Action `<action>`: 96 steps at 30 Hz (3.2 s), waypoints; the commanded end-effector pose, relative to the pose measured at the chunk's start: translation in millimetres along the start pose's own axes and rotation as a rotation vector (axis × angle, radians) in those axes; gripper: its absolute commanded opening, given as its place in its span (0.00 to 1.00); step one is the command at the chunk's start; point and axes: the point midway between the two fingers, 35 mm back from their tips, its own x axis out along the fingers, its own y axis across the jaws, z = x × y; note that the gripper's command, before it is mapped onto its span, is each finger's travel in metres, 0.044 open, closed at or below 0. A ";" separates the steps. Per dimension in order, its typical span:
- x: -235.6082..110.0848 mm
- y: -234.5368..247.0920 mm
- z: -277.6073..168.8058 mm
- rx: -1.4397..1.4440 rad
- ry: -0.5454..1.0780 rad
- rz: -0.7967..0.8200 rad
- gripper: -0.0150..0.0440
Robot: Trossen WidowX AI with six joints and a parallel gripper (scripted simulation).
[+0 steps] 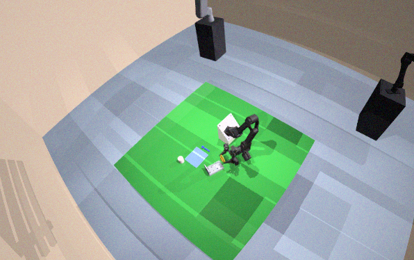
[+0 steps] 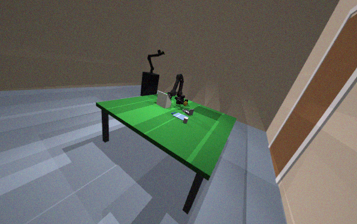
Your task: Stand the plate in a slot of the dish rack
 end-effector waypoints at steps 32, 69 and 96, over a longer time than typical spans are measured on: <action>24.8 0.4 -27.7 0.025 -0.005 0.015 0.25; 40.0 -2.6 -41.1 0.035 0.004 0.020 0.25; 40.9 -1.4 -38.2 0.038 0.004 0.018 0.93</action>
